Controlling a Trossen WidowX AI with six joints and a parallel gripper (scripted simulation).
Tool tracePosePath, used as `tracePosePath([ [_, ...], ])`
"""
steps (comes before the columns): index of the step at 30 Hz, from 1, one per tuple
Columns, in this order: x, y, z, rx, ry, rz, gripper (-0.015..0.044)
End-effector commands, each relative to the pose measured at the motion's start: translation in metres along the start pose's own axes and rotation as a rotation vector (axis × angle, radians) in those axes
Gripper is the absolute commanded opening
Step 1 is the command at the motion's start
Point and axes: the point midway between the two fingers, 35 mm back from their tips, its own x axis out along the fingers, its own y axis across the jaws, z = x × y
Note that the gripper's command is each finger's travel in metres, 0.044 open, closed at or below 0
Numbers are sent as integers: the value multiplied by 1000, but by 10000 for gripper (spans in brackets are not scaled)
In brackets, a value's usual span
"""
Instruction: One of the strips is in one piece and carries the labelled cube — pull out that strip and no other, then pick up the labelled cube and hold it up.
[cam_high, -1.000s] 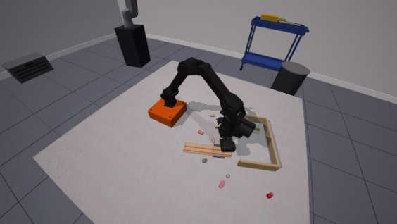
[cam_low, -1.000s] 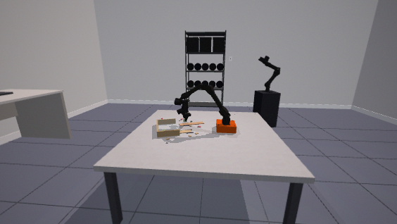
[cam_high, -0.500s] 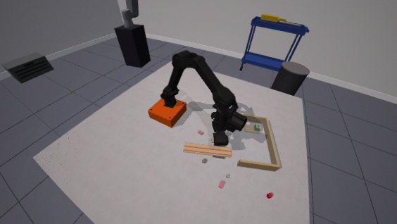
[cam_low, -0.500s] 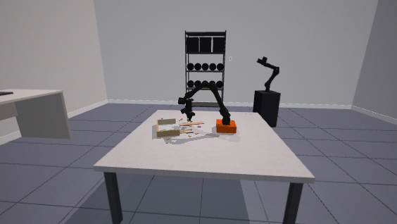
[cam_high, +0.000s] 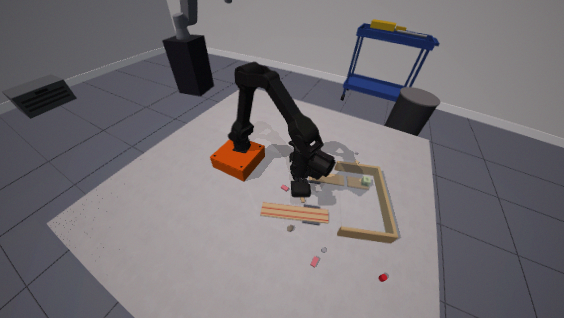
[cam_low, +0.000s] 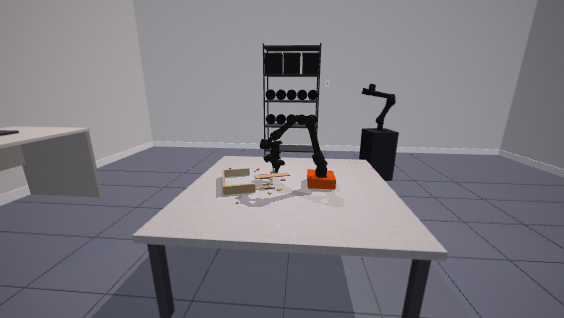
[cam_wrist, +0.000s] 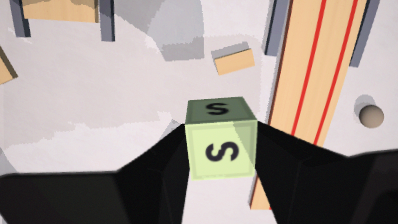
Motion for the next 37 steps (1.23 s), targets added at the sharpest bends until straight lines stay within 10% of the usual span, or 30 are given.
tracePosePath([
  [1, 2, 9, -10, -4, 0, 3, 0],
  [37, -34, 10, -11, -4, 0, 3, 0],
])
